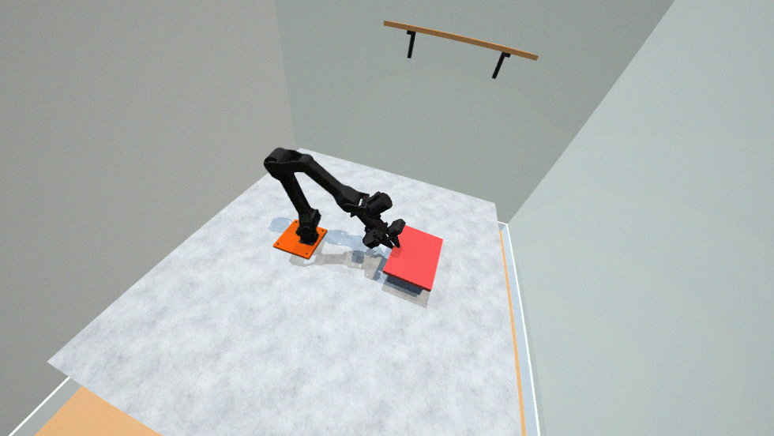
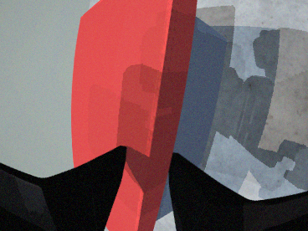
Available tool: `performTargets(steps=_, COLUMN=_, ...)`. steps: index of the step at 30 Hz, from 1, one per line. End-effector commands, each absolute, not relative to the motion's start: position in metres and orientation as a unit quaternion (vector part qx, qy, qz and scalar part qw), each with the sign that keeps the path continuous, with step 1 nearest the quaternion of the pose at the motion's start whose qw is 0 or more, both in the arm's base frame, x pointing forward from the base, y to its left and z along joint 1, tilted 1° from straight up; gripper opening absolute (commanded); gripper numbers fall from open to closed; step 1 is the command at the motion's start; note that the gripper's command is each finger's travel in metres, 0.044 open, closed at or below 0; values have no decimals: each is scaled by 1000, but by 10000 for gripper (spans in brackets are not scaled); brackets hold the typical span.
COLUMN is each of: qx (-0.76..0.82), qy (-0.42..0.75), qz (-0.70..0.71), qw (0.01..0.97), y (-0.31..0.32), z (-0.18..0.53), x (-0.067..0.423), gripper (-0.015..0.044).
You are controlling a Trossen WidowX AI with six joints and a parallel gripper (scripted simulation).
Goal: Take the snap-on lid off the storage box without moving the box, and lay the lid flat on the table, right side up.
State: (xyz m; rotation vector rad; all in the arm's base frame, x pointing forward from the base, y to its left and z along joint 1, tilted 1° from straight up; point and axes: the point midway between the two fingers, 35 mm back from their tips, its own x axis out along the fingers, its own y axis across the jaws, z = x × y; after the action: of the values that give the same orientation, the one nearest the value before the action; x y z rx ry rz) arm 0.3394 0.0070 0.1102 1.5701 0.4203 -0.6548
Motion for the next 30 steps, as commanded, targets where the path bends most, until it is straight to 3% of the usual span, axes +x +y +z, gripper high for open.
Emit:
performTargets(steps=1, qx=689, qy=183, qz=-286, qw=640, y=7, z=113, x=339, gripper=0)
performTargets(steps=30, qx=689, qy=183, qz=-286, qw=640, y=7, z=119, x=338, gripper=0)
